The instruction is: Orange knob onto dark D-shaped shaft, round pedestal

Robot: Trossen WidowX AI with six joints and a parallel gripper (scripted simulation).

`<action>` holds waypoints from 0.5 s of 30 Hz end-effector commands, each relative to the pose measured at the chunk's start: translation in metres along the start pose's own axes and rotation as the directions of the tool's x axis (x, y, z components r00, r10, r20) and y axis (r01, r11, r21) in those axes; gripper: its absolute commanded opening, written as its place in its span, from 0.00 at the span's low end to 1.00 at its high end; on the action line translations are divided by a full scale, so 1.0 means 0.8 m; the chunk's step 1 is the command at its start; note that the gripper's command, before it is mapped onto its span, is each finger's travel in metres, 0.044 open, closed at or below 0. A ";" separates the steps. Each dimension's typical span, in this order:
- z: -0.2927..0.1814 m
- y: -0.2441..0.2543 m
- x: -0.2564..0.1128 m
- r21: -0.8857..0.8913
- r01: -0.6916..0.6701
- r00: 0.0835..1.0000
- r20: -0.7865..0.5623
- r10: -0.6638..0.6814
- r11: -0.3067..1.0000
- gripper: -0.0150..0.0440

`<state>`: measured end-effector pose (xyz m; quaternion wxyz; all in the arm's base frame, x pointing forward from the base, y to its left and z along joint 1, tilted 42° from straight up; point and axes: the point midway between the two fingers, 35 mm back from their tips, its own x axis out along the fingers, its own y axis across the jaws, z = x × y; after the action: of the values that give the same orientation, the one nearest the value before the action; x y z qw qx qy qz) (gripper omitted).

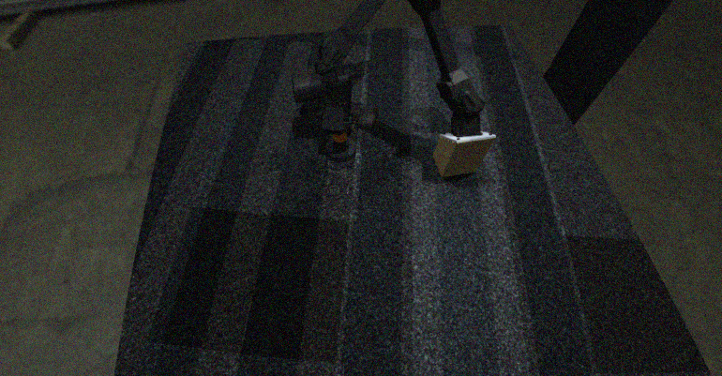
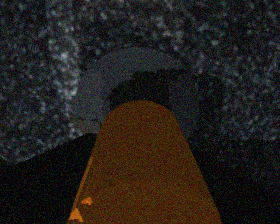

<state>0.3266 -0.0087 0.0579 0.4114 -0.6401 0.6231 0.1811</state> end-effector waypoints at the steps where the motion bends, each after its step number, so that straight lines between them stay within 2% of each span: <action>1: 0.000 0.000 0.002 -0.044 0.002 1.000 -0.001 -0.002 0.999 0.25; 15: 0.000 0.001 0.004 -0.044 0.002 1.000 -0.001 -0.002 0.999 0.25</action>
<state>0.3256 -0.0102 0.0553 0.3991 -0.6480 0.6192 0.1931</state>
